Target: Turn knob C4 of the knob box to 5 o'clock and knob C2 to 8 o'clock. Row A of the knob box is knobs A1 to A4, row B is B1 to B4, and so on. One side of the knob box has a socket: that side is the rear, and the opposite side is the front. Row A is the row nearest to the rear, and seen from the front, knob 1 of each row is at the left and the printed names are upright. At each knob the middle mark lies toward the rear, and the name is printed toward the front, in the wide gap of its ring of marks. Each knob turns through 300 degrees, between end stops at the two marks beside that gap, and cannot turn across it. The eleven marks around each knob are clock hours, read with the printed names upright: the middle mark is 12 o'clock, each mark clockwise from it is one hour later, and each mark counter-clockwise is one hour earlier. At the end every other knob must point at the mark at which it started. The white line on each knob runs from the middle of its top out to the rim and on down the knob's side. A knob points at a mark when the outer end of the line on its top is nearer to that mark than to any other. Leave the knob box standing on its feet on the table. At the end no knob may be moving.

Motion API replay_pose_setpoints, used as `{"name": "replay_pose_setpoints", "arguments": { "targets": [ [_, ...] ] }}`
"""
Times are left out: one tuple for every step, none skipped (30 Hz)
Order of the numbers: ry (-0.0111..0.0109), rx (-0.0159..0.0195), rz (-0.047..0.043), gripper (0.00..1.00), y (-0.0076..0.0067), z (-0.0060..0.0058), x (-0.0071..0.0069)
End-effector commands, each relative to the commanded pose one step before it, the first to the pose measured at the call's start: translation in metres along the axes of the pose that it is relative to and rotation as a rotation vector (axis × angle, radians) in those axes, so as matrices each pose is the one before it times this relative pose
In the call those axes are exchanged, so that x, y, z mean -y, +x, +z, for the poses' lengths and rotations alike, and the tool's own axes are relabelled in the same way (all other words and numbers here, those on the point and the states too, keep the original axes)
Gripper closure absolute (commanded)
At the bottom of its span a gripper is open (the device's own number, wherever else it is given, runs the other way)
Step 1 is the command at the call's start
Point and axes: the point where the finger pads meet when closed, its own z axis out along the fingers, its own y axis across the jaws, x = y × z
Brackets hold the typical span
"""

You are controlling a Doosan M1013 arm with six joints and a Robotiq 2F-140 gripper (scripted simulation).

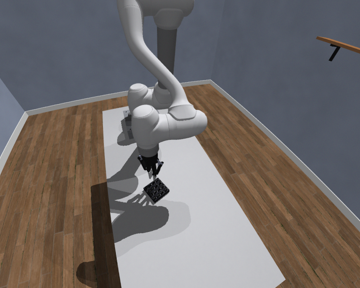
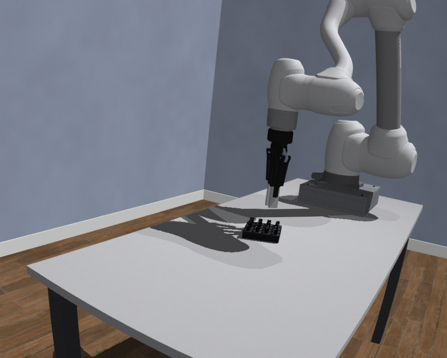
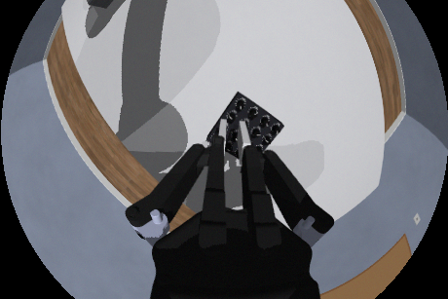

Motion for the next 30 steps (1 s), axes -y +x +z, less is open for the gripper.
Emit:
{"name": "replay_pose_setpoints", "arguments": {
  "targets": [
    [-0.01080,-0.00772,-0.12185,0.88,0.00000,-0.00088,0.00002],
    [0.00000,0.00000,0.00000,0.88,0.00000,0.00000,0.00000],
    [0.00001,0.00000,-0.08439,0.88,0.00001,-0.00059,-0.00001],
    [0.00000,0.00000,-0.03929,0.88,0.00000,-0.00027,0.00000],
    [0.00000,0.00000,-0.02396,0.88,0.00000,-0.00017,0.00000],
    [0.00000,0.00000,-0.03142,0.88,0.00000,-0.00022,0.00000],
    [0.00000,0.00000,-0.03469,0.88,0.00000,-0.00024,0.00000],
    [0.00000,0.00000,-0.03457,0.88,0.00000,-0.00024,0.00000],
    [0.00000,0.00000,-0.03409,0.88,0.00000,-0.00024,0.00000],
    [0.00000,0.00000,-0.03386,0.88,0.00000,-0.00024,0.00000],
    [0.00000,0.00000,-0.03392,0.88,0.00000,-0.00024,0.00000],
    [0.00000,0.00000,-0.03391,0.88,0.00000,-0.00024,0.00000],
    [0.00000,0.00000,-0.03395,0.88,0.00000,-0.00024,0.00000],
    [0.00000,0.00000,-0.03393,0.88,0.00000,-0.00024,0.00000],
    [0.00000,0.00000,-0.03393,0.88,0.00000,-0.00024,0.00000],
    [0.00000,0.00000,-0.03394,0.88,0.00000,-0.00024,0.00000],
    [0.00000,0.00000,-0.03393,0.88,0.00000,-0.00024,0.00000],
    [0.00000,0.00000,0.00000,0.88,0.00000,0.00000,0.00000],
    [0.00000,0.00000,0.00000,0.88,0.00000,0.00000,0.00000],
    [0.00000,0.00000,-0.03057,0.88,0.00000,-0.00021,0.00000],
    [0.00000,0.00000,-0.02466,0.88,0.00000,-0.00017,0.00000],
    [0.00000,0.00000,-0.01912,0.88,0.00000,-0.00013,0.00000],
    [0.00000,0.00000,-0.01405,0.88,0.00000,-0.00010,0.00000],
    [0.00000,0.00000,-0.00957,0.88,0.00000,-0.00007,0.00000],
    [0.00000,0.00000,-0.00582,0.88,0.00000,-0.00004,0.00000],
    [0.00000,0.00000,-0.00291,0.88,0.00000,-0.00002,0.00000],
    [0.00000,0.00000,-0.00100,0.88,0.00000,-0.00001,0.00000],
    [0.00000,0.00000,-0.00014,0.88,0.00000,0.00000,0.00000],
    [0.00000,0.00000,0.00000,0.88,0.00000,0.00000,0.00000],
    [0.00000,0.00000,0.00000,0.88,0.00000,0.00000,0.00000]
  ]
}}
